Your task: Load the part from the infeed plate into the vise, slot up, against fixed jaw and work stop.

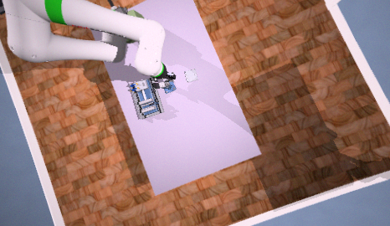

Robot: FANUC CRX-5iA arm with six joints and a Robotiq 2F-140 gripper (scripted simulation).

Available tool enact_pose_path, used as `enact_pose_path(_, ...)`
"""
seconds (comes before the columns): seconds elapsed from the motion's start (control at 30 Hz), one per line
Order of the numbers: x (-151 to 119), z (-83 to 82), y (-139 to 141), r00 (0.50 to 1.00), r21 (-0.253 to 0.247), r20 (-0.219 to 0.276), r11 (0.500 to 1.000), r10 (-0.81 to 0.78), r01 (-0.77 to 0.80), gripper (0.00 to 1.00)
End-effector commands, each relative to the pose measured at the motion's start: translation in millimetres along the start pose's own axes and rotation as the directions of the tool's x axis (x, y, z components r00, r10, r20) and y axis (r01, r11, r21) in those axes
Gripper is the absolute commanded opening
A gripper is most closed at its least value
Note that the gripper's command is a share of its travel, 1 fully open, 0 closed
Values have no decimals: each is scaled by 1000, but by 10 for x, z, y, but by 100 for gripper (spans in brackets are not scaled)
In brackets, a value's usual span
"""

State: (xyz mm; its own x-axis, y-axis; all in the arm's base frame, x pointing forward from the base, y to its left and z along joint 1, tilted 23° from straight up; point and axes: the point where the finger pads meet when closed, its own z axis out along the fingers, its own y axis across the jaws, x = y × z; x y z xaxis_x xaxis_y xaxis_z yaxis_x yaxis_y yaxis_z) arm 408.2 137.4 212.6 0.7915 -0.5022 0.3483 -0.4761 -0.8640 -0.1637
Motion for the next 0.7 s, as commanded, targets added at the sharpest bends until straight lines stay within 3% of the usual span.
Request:
enact_pose_path(0.0,38,-2,67,992,0,-6,992,128,-128,0)
enact_pose_path(0.33,105,-4,194,934,2,-6,934,356,-356,0)
enact_pose_path(0.67,171,-7,330,816,5,-6,816,578,-578,0)
